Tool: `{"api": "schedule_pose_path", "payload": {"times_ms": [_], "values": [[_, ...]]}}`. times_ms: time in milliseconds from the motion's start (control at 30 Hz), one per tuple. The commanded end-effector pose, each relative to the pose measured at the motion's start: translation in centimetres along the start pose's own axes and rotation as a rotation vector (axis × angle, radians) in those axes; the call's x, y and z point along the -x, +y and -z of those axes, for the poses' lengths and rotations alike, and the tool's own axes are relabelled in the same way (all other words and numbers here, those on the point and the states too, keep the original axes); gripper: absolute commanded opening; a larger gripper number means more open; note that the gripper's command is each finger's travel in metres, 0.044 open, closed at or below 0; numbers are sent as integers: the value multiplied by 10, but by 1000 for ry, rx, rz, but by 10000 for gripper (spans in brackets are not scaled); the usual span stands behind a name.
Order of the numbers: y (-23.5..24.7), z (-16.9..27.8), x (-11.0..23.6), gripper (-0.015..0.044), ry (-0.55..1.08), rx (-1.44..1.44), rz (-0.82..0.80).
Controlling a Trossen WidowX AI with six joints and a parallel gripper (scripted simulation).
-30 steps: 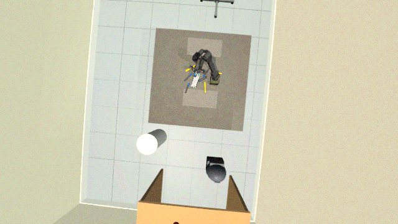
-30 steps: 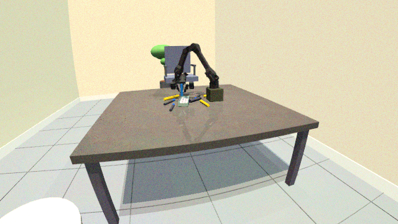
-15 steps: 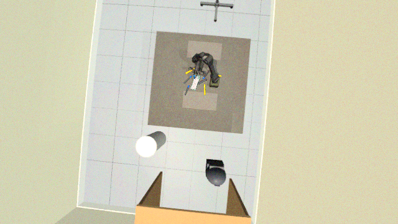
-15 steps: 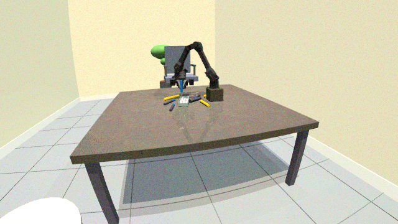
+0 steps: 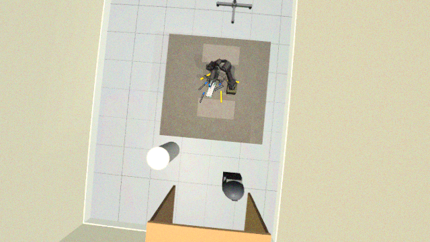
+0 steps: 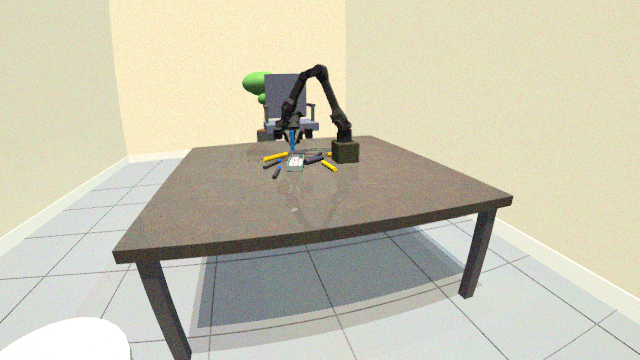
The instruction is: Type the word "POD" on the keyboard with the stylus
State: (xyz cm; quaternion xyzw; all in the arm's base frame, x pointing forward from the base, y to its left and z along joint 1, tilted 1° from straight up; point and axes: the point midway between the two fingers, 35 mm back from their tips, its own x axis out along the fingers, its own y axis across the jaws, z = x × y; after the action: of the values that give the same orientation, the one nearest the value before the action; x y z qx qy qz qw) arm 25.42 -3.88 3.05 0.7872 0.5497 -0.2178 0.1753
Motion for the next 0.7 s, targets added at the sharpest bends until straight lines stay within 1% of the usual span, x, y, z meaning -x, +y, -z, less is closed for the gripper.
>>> {"api": "schedule_pose_path", "payload": {"times_ms": [0, 433, 667], "values": [[-6, 11, -15, 0, -1, 0, -6], [-33, 46, -58, 0, 32, 3, -3], [-35, 44, -62, 0, 35, 3, -2]]}}
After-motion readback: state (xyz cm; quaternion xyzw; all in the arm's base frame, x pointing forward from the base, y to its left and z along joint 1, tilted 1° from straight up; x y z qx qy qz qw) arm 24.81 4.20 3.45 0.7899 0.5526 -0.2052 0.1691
